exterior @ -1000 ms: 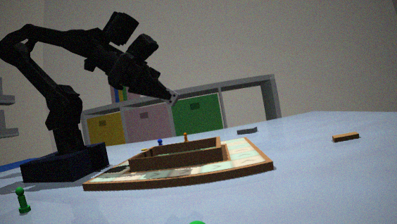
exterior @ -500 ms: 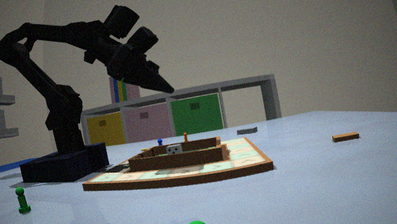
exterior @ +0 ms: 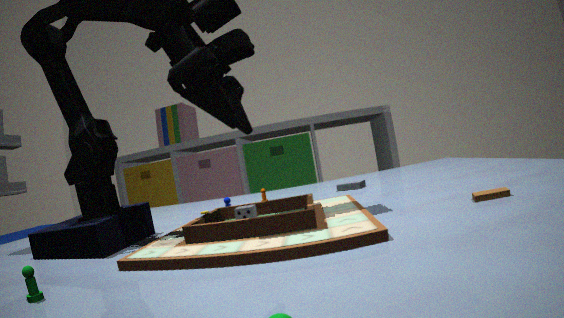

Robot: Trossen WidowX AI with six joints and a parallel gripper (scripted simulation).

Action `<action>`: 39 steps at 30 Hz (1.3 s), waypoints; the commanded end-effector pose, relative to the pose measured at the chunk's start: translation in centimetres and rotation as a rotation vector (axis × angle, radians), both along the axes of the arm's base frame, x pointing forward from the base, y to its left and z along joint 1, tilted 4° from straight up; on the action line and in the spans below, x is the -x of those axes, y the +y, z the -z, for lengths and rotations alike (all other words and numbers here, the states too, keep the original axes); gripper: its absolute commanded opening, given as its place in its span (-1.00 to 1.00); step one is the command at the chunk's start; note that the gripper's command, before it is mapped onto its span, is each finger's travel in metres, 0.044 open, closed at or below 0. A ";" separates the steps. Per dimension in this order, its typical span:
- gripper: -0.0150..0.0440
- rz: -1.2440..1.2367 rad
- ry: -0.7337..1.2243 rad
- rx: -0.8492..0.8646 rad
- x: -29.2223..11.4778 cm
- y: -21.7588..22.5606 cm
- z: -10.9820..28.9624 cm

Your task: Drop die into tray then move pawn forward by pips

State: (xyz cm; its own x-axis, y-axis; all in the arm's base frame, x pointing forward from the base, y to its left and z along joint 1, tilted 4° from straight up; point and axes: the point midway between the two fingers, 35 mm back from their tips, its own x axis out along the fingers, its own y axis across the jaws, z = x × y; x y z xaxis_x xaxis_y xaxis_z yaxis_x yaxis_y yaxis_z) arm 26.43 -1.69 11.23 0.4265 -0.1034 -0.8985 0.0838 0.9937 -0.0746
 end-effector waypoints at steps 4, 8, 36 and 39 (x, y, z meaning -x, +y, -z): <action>1.00 0.032 0.339 -0.038 -0.8 -0.3 2.2; 1.00 0.043 0.447 -0.050 -1.0 -0.3 2.9; 0.19 0.290 0.441 -0.111 4.8 11.2 8.0; 0.19 0.290 0.441 -0.111 4.8 11.2 8.0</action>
